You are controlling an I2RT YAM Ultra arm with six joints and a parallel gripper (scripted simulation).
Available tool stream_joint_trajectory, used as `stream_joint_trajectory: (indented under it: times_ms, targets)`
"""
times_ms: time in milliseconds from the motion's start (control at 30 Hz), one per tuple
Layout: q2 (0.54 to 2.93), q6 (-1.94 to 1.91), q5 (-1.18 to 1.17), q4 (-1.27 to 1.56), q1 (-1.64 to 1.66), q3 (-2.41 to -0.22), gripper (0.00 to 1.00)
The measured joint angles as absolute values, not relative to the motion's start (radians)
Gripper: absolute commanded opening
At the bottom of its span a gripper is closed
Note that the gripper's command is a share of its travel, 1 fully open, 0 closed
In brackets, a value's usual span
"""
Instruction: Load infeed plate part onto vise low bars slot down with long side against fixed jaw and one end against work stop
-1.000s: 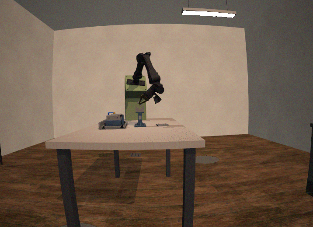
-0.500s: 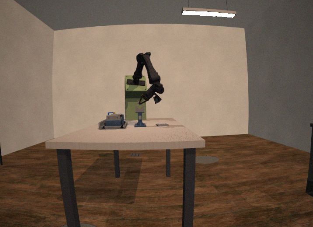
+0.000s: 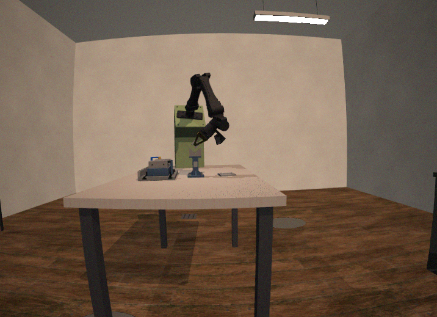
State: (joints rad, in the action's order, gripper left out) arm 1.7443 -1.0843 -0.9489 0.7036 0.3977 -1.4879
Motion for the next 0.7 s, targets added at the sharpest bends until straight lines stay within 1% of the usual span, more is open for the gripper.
stream_joint_trajectory:
  times_ms: [700]
  targets:
    - [1.728,-1.103,-0.919,0.684,0.396,-1.464,0.0]
